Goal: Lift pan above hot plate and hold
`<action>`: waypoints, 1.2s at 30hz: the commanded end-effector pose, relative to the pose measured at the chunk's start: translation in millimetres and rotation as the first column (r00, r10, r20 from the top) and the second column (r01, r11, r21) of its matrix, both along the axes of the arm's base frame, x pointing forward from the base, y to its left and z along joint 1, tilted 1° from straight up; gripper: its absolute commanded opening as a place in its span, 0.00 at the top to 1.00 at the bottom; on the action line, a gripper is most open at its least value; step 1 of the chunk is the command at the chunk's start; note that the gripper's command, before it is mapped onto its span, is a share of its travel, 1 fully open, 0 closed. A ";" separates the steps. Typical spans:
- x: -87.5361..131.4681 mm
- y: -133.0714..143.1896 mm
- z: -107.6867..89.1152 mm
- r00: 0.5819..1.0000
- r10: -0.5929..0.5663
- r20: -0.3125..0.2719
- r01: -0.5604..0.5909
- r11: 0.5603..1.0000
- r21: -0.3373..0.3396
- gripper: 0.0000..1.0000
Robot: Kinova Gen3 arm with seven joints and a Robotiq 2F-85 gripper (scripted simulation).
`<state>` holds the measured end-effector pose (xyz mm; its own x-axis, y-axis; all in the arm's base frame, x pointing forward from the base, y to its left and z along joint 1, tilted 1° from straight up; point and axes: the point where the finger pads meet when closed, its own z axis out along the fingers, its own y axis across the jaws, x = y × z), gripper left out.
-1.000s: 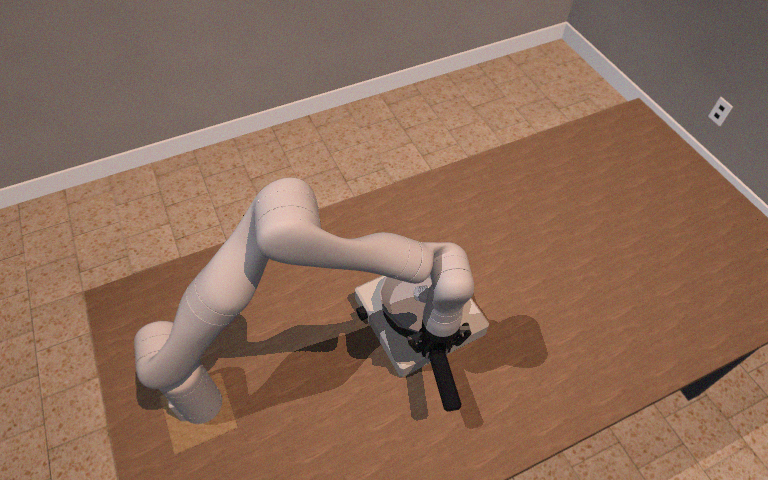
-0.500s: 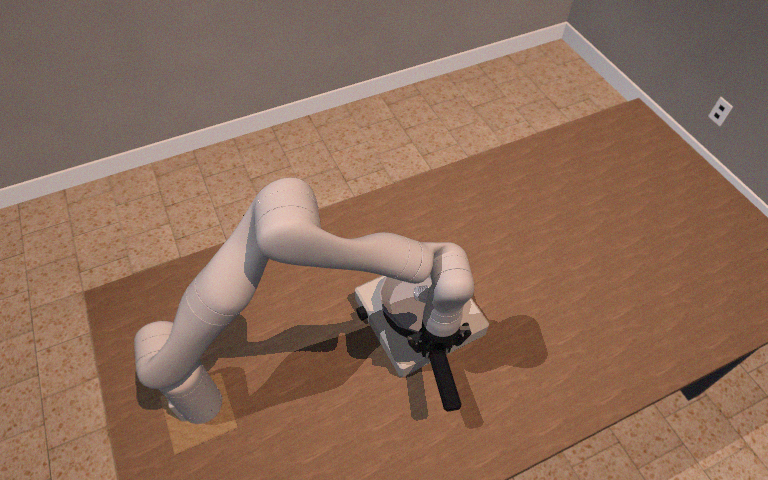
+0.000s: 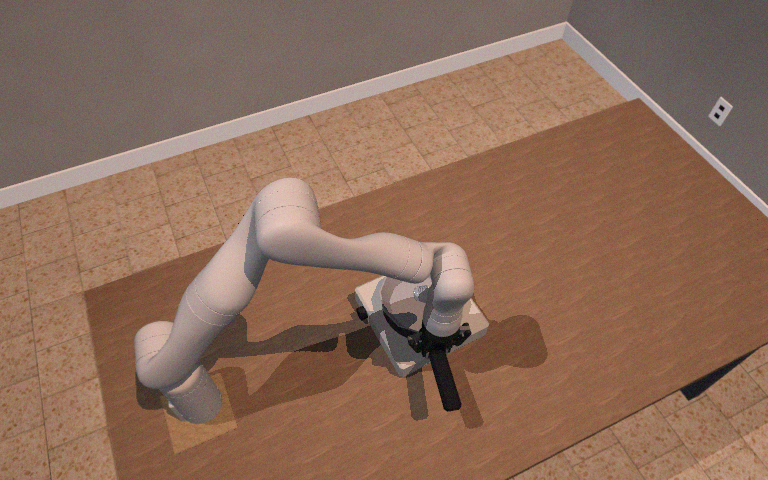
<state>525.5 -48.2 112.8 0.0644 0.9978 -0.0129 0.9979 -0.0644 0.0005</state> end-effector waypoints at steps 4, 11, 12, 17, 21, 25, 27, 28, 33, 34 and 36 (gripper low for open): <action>-0.1 0.1 0.7 1.000 0.000 0.000 0.000 1.000 0.000 1.00; -0.1 0.1 1.5 1.000 0.000 0.000 0.000 1.000 0.000 1.00; -0.1 0.1 1.6 1.000 0.000 0.000 0.000 1.000 0.000 1.00; 0.0 0.1 2.5 1.000 0.000 0.000 0.000 1.000 0.000 1.00; 0.0 0.1 3.3 1.000 0.000 0.000 0.000 1.000 0.000 1.00; 0.0 0.1 4.7 1.000 0.000 0.000 0.000 1.000 0.000 1.00; 0.0 0.2 5.6 1.000 0.000 0.000 0.000 1.000 0.000 1.00; 0.0 0.2 6.1 1.000 0.000 0.000 0.000 1.000 0.000 1.00; 0.0 0.2 8.7 1.000 0.000 0.001 0.000 1.000 0.000 1.00; 0.0 0.2 8.7 1.000 0.000 0.001 0.000 1.000 0.000 1.00; 0.0 0.2 9.4 1.000 0.000 0.001 0.000 1.000 0.000 1.00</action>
